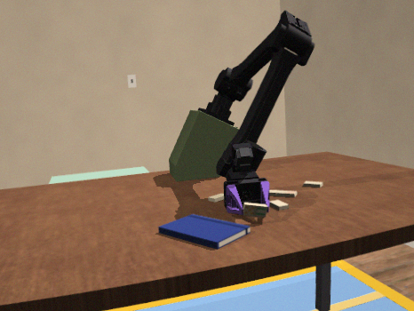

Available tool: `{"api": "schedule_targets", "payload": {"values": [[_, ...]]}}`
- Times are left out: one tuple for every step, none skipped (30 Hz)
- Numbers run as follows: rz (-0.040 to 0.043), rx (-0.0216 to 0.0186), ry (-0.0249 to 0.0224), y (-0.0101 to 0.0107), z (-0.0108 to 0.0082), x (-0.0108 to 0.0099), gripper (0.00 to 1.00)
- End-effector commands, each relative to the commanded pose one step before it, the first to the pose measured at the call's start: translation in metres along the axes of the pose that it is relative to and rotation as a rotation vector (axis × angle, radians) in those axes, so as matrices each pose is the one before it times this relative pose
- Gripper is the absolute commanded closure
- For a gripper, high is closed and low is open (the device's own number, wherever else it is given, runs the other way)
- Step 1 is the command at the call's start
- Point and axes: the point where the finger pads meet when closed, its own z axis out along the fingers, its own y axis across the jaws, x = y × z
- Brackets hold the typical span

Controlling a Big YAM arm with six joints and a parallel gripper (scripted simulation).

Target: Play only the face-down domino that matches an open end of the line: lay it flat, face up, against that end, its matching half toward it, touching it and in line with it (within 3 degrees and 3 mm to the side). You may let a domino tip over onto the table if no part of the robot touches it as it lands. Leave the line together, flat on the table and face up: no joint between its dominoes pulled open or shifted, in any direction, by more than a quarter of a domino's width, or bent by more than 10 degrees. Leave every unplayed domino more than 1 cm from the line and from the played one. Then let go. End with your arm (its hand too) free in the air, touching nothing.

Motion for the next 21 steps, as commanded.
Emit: {"api": "schedule_targets", "payload": {"values": [[0.00769, -0.013, -0.00275, 0.00497, -0.00137, 0.00711, 0.52], [0.0, 0.0, 0.0, 0.0, 0.0, 0.0, 0.52], [0.0, 0.0, 0.0, 0.0, 0.0, 0.0, 0.52], [0.0, 0.0, 0.0, 0.0, 0.0, 0.0, 0.52], [0.0, 0.0, 0.0, 0.0, 0.0, 0.0, 0.52], [-0.00615, 0.01151, -0.0044, -0.00436, 0.0022, -0.01024, 0.52], [0.00062, -0.00111, 0.00097, 0.00041, -0.0004, 0.00132, 0.52], [0.00062, -0.00111, 0.00097, 0.00041, -0.0004, 0.00132, 0.52], [0.00062, -0.00111, 0.00097, 0.00041, -0.0004, 0.00132, 0.52], [0.00062, -0.00111, 0.00097, 0.00041, -0.0004, 0.00132, 0.52], [0.00062, -0.00111, 0.00097, 0.00041, -0.0004, 0.00132, 0.52], [0.00062, -0.00111, 0.00097, 0.00041, -0.00039, 0.00132, 0.52], [0.00062, -0.00111, 0.00097, 0.00041, -0.00039, 0.00132, 0.52], [0.00062, -0.00111, 0.00097, 0.00041, -0.00039, 0.00132, 0.52], [0.00062, -0.00111, 0.00097, 0.00041, -0.00039, 0.00132, 0.52], [0.0, 0.0, 0.0, 0.0, 0.0, 0.0, 0.52], [0.0, 0.0, 0.0, 0.0, 0.0, 0.0, 0.52], [0.0, 0.0, 0.0, 0.0, 0.0, 0.0, 0.52], [0.0, 0.0, 0.0, 0.0, 0.0, 0.0, 0.52], [0.0, 0.0, 0.0, 0.0, 0.0, 0.0, 0.52], [0.0, 0.0, 0.0, 0.0, 0.0, 0.0, 0.52]]}}
